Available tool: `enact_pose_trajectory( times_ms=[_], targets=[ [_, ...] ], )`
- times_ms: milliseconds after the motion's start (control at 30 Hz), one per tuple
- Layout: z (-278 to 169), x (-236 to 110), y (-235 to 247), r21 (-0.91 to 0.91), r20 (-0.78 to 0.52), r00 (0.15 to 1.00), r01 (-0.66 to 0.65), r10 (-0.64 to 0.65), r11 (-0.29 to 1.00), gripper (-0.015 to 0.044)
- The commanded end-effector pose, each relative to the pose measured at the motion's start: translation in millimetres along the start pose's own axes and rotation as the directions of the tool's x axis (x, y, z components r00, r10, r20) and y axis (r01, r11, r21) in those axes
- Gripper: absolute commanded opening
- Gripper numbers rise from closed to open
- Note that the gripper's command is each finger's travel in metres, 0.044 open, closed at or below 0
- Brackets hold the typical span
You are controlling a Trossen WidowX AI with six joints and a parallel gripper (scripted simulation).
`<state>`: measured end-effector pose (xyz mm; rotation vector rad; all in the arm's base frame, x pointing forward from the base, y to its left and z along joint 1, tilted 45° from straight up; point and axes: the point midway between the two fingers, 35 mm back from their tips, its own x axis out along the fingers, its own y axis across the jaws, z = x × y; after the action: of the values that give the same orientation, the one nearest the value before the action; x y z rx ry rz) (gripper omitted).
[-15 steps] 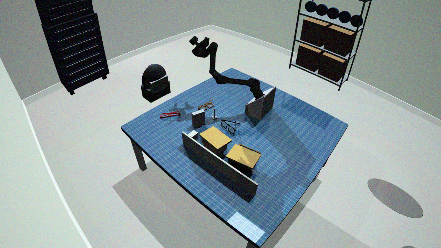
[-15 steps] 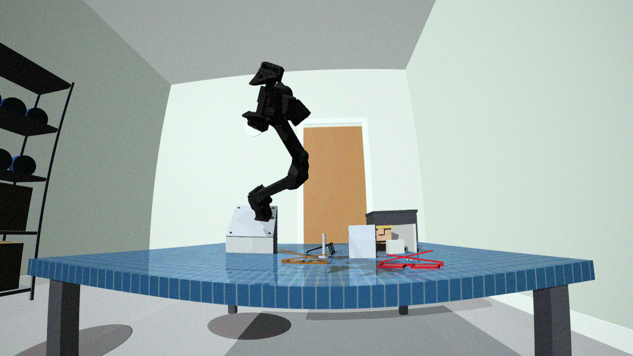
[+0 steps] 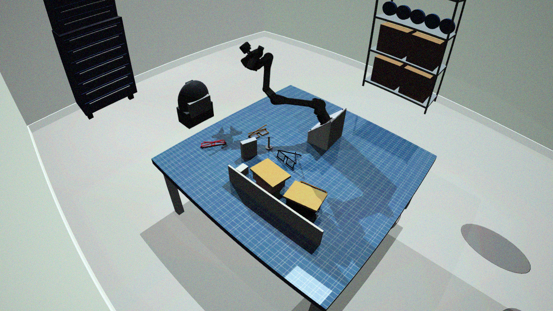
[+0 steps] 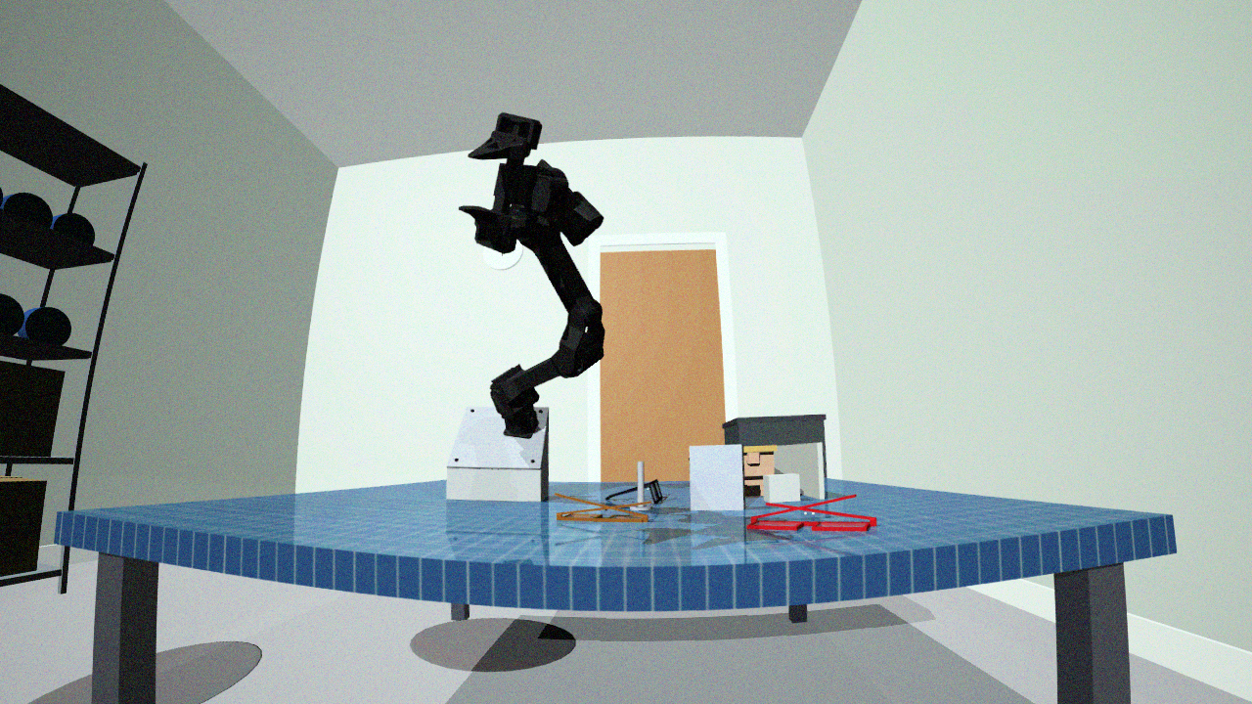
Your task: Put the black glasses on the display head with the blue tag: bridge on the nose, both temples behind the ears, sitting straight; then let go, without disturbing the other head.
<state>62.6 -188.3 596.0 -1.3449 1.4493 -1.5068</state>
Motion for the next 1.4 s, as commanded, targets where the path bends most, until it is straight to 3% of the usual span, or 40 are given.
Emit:
enact_pose_trajectory(
  times_ms=[0,300,533,800,1067,1367],
  targets=[
    [-43,6,-10,0.127,-0.109,0.992,0.073,-0.059,0.989,0.023],
    [-139,-12,-36,0.349,-0.407,0.882,0.392,-0.239,0.851,0.0],
    [-208,-62,-58,0.325,-0.638,0.675,0.672,-0.371,0.665,0.0],
    [-254,-152,-83,0.126,-0.793,0.325,0.915,-0.515,0.383,0.0],
    [-251,-257,-101,-0.142,-0.778,-0.078,0.988,-0.624,0.054,0.0],
    [-184,-359,-113,-0.382,-0.521,-0.481,0.87,-0.705,-0.311,0.0]
  ],
)
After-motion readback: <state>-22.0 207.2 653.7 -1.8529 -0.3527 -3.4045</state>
